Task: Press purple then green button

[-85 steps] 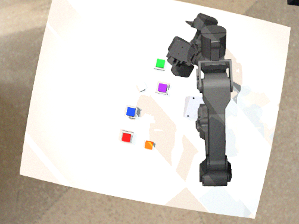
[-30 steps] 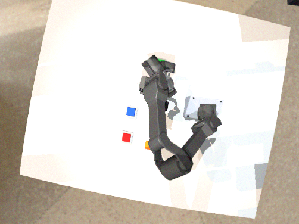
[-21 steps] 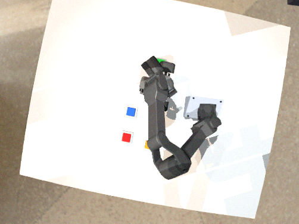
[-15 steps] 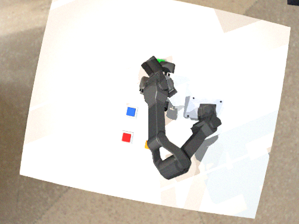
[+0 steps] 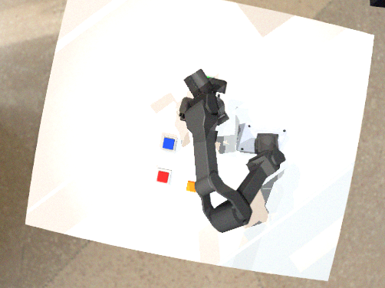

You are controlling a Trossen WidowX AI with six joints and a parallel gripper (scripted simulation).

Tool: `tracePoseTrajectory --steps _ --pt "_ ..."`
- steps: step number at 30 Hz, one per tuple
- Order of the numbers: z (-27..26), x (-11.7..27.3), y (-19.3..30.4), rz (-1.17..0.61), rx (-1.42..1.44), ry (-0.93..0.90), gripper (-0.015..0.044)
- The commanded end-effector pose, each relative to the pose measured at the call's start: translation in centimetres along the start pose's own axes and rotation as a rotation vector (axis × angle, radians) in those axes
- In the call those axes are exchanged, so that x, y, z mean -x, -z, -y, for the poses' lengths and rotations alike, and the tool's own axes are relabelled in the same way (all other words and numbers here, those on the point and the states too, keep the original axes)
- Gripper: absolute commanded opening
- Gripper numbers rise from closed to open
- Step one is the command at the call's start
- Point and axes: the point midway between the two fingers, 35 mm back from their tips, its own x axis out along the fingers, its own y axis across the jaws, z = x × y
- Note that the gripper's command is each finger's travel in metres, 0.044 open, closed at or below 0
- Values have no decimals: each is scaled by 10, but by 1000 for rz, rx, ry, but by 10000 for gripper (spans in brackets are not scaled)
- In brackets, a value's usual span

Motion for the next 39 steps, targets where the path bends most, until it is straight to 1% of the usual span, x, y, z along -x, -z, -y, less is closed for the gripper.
tracePoseTrajectory --steps 1,3,6,7,12,14,17,20,22,26,27,30,31,39 --pt "0 8 -1 -1 6 5 20" --pt "1 18 -2 -1 6 6 20" --pt "1 60 -2 -2 5 7 20" --pt "0 68 -1 -2 5 7 20" --pt "2 70 -1 -2 5 7 20" --pt "17 73 -8 -1 5 8 20" --pt "54 75 -20 0 6 11 20" --pt "90 73 -27 0 7 12 20" --pt "99 72 -28 0 7 12 20" --pt "99 69 -29 0 7 13 20" --pt "100 62 -29 1 7 13 20" --pt "100 20 -29 1 8 11 20" --pt "99 12 -29 1 8 11 20" --pt "99 4 -29 1 8 11 20"
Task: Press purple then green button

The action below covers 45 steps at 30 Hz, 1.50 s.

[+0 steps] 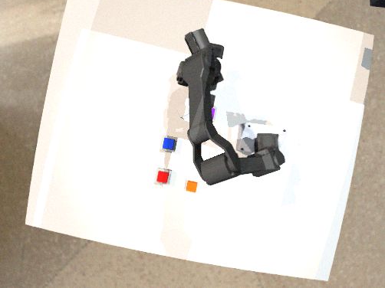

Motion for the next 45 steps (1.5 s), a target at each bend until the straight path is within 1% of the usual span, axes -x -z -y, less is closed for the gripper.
tracePoseTrajectory --steps 1,18,36,37,40,44,45 --pt "0 -5 -2 10 0 3 20" --pt "0 -31 -2 10 0 2 20" --pt "0 -31 -2 10 0 2 20" --pt "0 -28 -2 8 3 4 20" --pt "0 0 -2 10 0 3 20" --pt "0 3 -1 10 0 3 20" --pt "-2 4 -3 10 -1 5 46"
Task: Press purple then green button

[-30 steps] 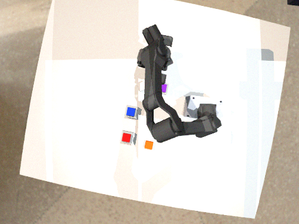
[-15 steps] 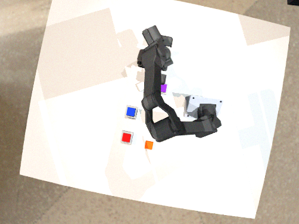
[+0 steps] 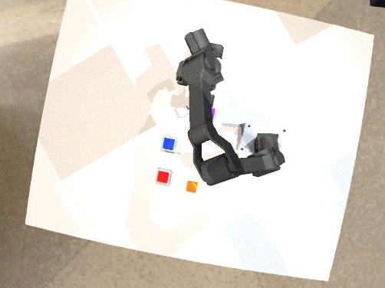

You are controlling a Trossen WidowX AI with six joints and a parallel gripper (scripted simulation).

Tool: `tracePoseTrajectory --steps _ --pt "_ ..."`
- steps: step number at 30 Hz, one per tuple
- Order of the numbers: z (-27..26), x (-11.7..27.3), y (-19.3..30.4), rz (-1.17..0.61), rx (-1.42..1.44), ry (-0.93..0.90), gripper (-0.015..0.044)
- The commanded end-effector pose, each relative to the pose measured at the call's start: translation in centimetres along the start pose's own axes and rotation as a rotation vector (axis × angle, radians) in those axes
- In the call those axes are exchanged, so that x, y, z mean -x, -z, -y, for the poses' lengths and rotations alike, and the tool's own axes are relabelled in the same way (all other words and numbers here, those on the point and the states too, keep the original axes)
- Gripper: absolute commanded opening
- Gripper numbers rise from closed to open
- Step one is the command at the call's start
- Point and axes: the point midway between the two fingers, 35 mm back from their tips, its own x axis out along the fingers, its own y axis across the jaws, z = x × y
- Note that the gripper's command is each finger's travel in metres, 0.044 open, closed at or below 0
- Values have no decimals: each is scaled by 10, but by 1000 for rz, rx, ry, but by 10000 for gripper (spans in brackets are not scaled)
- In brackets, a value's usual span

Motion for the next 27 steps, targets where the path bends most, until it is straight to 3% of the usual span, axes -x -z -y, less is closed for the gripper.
tracePoseTrajectory --steps 1,7,13,21,27 --pt "-8 8 -7 -6 1 8 72" --pt "-98 41 -56 2 -11 49 230" --pt "-209 57 -71 10 -10 48 387" --pt "-347 66 -31 -6 2 -8 400" --pt "-354 66 -26 -8 2 -13 400"
